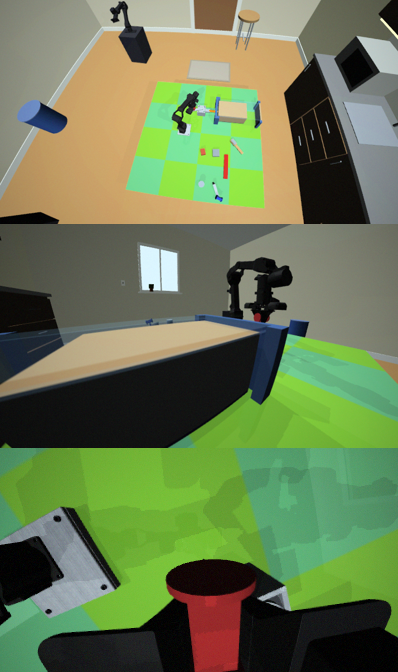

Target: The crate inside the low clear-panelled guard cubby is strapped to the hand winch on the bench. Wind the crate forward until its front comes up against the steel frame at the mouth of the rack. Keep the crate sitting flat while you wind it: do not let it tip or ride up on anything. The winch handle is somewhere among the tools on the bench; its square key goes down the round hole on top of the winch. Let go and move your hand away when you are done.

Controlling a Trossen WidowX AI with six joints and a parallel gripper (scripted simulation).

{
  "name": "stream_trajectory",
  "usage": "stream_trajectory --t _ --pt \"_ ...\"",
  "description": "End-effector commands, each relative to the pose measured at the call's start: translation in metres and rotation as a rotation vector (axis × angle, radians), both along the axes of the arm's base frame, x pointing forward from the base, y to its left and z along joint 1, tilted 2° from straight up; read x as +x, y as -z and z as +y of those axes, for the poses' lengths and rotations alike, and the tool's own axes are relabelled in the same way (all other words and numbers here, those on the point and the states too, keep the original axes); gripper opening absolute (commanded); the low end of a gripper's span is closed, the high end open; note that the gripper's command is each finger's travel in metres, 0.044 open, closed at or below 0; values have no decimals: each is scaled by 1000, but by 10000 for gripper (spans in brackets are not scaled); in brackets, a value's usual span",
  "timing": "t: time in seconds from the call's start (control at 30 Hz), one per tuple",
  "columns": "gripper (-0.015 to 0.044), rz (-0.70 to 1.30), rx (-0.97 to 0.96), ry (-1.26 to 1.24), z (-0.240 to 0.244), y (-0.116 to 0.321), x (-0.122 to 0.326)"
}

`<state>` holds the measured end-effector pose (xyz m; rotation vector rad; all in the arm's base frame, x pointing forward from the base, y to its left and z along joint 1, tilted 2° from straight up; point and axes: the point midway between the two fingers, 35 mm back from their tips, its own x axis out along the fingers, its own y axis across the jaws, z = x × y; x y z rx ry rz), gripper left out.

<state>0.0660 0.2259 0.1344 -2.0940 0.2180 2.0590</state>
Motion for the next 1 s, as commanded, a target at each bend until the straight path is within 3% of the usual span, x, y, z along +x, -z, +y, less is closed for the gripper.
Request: stream_trajectory --t 0.0,0.97 --pt "0 -9 -23 11 -13 1 7" --pt "0 -12 -25 11 -38 0 30"
